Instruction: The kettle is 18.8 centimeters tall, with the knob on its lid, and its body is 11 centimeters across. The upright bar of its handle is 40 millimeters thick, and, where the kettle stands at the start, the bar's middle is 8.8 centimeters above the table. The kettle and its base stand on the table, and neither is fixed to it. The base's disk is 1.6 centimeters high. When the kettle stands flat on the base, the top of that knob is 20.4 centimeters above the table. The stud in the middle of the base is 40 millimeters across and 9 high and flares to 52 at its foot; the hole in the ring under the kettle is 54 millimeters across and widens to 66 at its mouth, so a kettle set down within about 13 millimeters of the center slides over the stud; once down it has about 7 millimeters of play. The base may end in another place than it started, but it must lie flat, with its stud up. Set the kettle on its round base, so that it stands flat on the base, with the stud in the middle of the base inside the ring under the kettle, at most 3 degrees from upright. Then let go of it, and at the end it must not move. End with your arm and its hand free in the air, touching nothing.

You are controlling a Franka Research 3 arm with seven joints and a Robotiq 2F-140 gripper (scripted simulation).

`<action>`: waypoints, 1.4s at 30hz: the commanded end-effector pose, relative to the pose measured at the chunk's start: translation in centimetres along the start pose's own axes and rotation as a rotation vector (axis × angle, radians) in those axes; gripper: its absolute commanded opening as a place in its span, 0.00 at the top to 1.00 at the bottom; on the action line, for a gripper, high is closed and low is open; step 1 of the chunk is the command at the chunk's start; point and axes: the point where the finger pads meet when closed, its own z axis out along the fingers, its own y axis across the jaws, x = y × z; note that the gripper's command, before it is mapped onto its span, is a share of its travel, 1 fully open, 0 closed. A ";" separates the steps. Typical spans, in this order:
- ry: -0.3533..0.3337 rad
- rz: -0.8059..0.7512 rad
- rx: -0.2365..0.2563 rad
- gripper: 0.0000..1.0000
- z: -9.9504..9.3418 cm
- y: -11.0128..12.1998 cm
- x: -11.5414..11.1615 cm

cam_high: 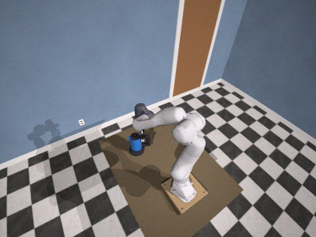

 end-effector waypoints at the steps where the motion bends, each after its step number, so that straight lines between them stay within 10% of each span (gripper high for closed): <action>1: -0.011 0.004 0.009 1.00 -0.2 -0.3 -0.4; 42: -0.011 0.004 0.009 1.00 1.7 -0.3 -0.5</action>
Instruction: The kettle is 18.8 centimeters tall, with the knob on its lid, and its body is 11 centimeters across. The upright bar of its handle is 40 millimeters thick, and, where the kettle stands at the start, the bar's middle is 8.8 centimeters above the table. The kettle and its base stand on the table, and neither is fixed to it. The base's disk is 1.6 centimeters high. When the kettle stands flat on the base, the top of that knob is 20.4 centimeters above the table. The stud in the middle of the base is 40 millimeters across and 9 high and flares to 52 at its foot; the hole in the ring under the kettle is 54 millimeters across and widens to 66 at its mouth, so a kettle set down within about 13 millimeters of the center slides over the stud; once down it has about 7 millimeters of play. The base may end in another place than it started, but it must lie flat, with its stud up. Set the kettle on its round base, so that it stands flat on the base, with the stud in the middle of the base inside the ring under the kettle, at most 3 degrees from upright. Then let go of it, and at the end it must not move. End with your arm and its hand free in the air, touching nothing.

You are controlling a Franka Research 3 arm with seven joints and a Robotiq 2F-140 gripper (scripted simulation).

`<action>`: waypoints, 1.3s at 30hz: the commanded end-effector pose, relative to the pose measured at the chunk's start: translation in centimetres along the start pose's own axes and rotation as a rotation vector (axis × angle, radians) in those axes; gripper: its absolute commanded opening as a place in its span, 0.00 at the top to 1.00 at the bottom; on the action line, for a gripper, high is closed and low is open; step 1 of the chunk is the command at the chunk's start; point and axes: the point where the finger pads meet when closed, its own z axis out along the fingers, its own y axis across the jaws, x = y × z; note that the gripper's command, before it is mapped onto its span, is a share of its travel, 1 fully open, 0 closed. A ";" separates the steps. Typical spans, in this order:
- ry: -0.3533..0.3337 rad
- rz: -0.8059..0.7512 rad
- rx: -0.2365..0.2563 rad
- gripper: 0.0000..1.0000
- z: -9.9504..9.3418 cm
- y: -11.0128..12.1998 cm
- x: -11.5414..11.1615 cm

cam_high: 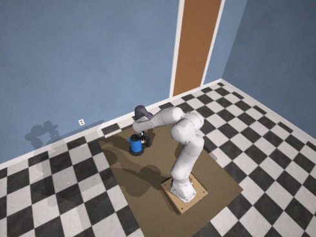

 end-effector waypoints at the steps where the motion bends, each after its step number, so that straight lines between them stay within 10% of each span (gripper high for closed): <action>1: -0.011 0.003 0.009 1.00 -0.3 -0.3 -0.3; 39: -0.011 0.003 0.009 1.00 0.0 -0.3 -0.3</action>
